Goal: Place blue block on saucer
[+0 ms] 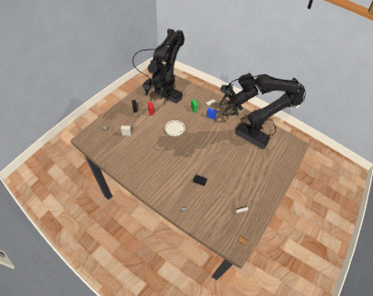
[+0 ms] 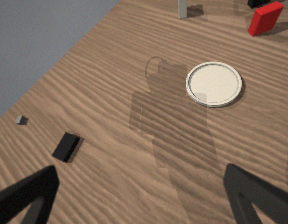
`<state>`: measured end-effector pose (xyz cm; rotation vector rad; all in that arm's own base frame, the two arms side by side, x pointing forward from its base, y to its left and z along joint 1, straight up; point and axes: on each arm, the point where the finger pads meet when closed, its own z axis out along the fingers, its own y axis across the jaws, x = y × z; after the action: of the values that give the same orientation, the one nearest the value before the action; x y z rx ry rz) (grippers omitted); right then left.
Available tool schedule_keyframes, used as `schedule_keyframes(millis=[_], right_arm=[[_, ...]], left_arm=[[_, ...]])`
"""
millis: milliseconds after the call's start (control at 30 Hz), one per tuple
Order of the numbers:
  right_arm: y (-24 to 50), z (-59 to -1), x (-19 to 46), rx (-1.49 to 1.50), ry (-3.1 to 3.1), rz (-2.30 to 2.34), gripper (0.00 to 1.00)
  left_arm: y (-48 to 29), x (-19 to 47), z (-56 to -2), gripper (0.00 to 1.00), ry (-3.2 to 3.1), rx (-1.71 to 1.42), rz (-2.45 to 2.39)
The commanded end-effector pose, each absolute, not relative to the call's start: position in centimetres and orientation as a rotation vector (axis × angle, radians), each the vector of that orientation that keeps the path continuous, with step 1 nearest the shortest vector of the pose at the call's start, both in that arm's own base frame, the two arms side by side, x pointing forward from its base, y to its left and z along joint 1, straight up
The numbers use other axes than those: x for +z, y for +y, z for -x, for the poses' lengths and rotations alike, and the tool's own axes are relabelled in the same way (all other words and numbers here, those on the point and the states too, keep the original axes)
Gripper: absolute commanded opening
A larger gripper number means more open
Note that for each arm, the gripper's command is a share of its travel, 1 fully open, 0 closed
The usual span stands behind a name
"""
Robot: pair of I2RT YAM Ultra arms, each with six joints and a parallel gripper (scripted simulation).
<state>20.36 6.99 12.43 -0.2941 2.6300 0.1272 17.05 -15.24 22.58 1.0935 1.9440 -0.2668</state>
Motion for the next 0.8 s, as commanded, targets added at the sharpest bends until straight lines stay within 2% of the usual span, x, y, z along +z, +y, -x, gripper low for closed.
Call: schedule_keyframes(millis=[0,233,533,767], right_arm=[[5.0,-17.8,11.9,0.096,2.669,0.301,1.0],[3.6,-16.4,10.9,0.071,2.692,0.266,1.0],[2.5,-15.7,10.5,0.052,2.692,0.214,1.0],[2.5,-16.0,10.7,0.05,2.678,0.211,1.0]], left_arm=[[-15.7,20.5,-15.3,1.0,2.025,-0.262,-1.136],[-18.5,18.6,-12.1,1.0,2.015,-0.344,-1.31],[-24.3,12.0,-2.6,1.0,1.997,-0.469,-1.805],[-25.7,10.8,-0.6,1.0,1.974,-0.479,-1.923]])
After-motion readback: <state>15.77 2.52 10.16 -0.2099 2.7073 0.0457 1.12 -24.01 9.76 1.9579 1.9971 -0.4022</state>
